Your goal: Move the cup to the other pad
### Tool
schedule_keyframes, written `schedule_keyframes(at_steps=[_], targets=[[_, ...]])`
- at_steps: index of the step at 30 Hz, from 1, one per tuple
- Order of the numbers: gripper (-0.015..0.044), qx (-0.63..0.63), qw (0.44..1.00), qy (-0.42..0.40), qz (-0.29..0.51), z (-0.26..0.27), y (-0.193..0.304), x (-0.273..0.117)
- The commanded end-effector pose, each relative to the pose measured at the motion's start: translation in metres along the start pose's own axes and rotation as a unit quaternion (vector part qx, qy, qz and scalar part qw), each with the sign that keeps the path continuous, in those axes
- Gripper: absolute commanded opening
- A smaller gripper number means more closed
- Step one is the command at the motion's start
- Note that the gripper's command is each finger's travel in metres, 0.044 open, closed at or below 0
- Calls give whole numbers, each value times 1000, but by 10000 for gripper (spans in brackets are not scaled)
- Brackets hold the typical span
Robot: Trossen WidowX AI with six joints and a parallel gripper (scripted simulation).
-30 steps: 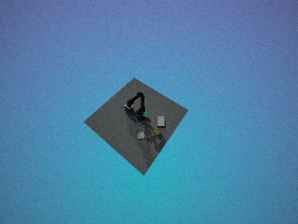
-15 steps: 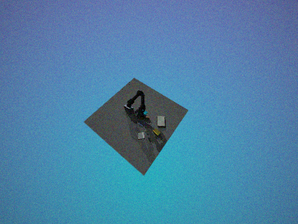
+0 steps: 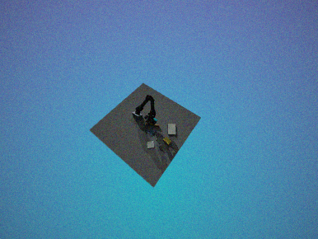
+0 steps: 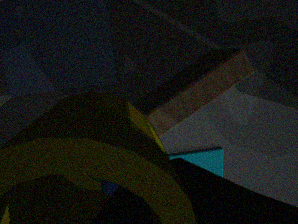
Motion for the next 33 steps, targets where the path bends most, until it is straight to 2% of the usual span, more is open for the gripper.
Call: schedule_keyframes(at_steps=[1,33], targets=[[0,2,1000,1,2,-4,9,1],[0,3,1000,2,4,-27,65,-1]])
Point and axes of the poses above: the point midway between the two fingers, 35 mm back from their tips, its own x axis out along the fingers, its own z axis across the jaws, y = z × x, the point moved 1 cm from there along -x, back along the fingers, and after that the axes turned 6 degrees about -x, right-handed, at the moved point
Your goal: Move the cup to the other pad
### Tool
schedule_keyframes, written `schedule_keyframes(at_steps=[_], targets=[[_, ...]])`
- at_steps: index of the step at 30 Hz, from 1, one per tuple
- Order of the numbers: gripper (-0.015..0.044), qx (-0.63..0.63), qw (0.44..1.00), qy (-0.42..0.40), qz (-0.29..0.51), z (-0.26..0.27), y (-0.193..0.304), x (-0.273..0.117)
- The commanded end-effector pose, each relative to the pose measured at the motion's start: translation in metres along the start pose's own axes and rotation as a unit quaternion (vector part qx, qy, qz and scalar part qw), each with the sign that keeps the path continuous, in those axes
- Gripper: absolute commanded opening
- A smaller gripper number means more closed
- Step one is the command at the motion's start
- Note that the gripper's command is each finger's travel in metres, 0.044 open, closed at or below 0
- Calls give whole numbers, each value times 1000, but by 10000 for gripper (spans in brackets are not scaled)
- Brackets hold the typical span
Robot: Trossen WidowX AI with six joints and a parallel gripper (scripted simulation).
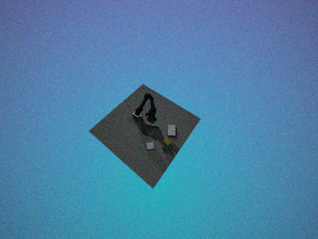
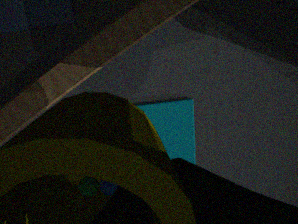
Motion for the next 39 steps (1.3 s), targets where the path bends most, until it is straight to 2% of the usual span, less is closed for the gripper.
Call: schedule_keyframes(at_steps=[1,26,39], targets=[[0,2,1000,1,2,-5,9,1],[0,2,1000,2,4,-25,50,2],[0,2,1000,1,3,-24,50,16]])
Point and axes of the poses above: the point midway between the two fingers, 35 mm back from their tips, its own x axis out along the fingers, its own z axis across the jaws, y = z × x, the point moved 1 cm from there along -x, back along the fingers, and after that the axes turned 6 degrees about -x, right-handed, at the moved point
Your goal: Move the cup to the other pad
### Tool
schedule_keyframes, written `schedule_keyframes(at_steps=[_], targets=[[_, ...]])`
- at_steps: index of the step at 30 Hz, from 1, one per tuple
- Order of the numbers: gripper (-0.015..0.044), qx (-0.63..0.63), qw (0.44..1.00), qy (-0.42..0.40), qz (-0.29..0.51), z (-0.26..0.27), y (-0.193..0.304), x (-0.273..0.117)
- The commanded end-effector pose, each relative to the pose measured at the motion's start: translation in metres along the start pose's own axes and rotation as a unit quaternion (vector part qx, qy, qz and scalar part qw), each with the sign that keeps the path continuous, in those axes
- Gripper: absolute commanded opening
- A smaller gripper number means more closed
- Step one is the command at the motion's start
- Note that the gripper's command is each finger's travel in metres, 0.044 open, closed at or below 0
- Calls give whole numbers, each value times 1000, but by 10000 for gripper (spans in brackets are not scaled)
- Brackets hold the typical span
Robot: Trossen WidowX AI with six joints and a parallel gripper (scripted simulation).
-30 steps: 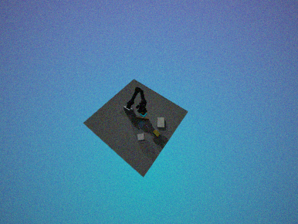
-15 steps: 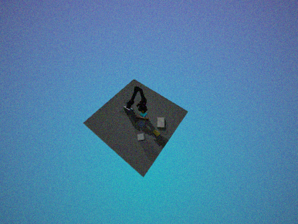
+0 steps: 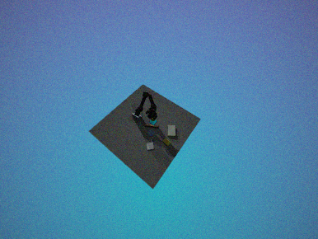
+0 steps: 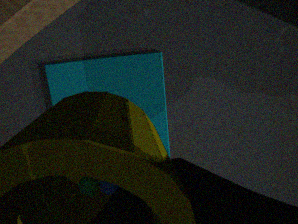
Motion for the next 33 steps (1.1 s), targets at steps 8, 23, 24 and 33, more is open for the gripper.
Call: schedule_keyframes(at_steps=[8,23,24,33], targets=[[0,2,1000,2,2,-1,0,16],[0,2,1000,1,2,-1,1,35],[0,2,1000,1,2,-1,1,36],[0,2,1000,1,3,-1,1,47]])
Point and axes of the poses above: the point midway between the two fingers, 35 mm back from their tips, its own x axis out along the fingers, its own z axis across the jaws, y = z × x, the point moved 1 cm from there along -x, back along the fingers, and after that the axes turned 6 degrees about -x, right-handed, at the moved point
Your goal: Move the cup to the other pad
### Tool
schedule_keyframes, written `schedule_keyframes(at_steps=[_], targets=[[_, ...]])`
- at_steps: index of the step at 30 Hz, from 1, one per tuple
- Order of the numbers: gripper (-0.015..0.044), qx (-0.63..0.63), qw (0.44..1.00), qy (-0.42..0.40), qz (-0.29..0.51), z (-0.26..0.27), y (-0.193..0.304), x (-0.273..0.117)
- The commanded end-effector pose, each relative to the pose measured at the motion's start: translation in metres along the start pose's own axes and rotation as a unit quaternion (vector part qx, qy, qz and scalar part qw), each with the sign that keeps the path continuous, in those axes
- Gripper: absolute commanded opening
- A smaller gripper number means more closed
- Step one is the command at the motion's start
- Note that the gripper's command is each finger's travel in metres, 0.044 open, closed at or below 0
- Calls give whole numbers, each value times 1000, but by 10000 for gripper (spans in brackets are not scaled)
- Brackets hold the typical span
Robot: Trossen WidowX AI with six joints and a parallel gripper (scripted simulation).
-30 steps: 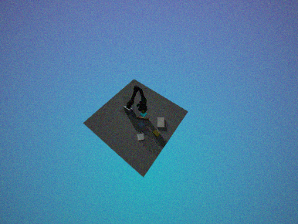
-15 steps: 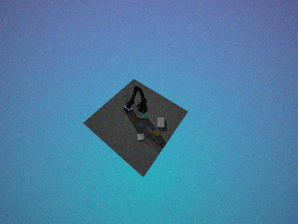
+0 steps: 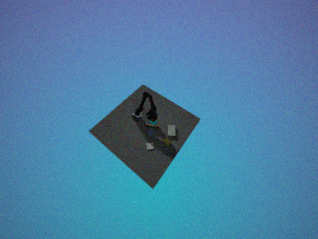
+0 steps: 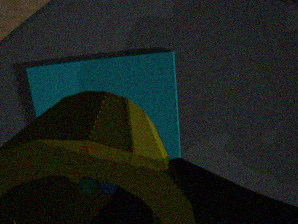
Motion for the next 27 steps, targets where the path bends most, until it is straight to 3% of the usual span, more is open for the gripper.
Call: schedule_keyframes(at_steps=[1,27], targets=[[0,3,1000,3,2,-2,0,7],[0,0,1000,0,2,-3,2,26]])
Point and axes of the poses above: the point midway between the two fingers, 35 mm back from their tips, its own x axis out along the fingers, its own z axis across the jaws, y = z × x, the point moved 1 cm from there along -x, back along the fingers, and after that the axes turned 6 degrees about -x, right-handed, at the moved point
